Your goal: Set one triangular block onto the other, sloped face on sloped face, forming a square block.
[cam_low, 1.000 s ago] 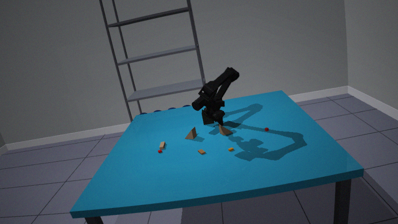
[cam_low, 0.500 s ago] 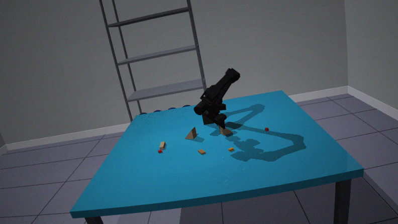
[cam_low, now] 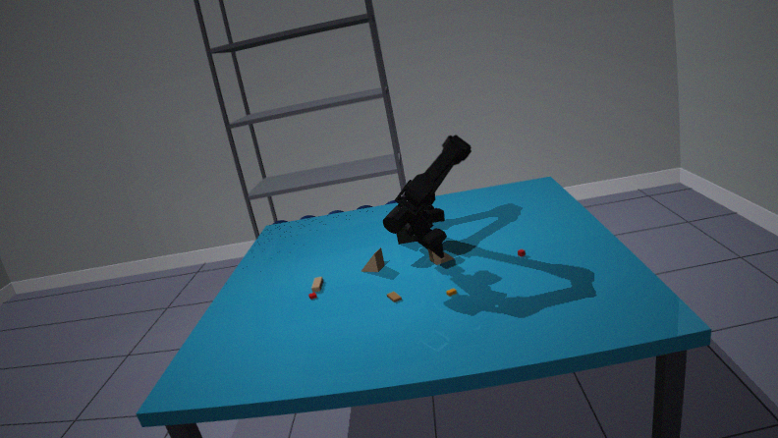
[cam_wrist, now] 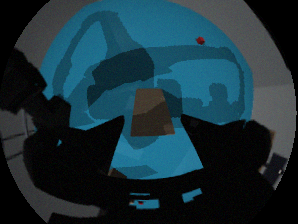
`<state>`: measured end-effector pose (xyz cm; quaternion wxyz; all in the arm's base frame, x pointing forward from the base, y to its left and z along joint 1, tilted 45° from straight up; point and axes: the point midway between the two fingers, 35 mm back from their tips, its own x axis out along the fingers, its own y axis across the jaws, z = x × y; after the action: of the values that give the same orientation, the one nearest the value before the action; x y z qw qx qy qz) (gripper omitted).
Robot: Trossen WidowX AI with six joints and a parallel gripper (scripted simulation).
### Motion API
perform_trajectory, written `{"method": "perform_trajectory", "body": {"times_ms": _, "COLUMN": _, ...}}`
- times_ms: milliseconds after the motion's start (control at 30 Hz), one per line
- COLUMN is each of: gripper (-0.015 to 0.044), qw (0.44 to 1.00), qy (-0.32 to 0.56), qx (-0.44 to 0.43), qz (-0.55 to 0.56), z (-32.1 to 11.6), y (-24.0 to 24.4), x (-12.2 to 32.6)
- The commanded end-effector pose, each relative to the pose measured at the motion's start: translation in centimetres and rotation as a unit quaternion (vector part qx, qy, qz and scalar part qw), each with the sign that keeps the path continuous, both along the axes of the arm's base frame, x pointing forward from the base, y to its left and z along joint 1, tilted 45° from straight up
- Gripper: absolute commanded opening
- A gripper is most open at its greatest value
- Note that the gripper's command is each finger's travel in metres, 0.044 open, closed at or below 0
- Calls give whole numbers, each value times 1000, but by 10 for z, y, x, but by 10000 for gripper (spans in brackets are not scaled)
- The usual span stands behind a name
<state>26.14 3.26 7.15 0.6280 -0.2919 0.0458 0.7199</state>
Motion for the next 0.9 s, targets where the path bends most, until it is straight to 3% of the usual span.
{"method": "perform_trajectory", "body": {"times_ms": 0, "gripper": 440, "qw": 1000, "qy": 5, "qx": 6, "qz": 3, "z": -4, "y": 8, "x": -2}}
{"method": "perform_trajectory", "body": {"times_ms": 367, "gripper": 440, "qw": 1000, "qy": 8, "qx": 15, "qz": 10, "z": -10, "y": 21, "x": -6}}
{"method": "perform_trajectory", "body": {"times_ms": 667, "gripper": 204, "qw": 1000, "qy": 8, "qx": 15, "qz": 10, "z": -10, "y": 21, "x": -6}}
{"method": "perform_trajectory", "body": {"times_ms": 867, "gripper": 164, "qw": 1000, "qy": 8, "qx": 15, "qz": 10, "z": -10, "y": 21, "x": -6}}
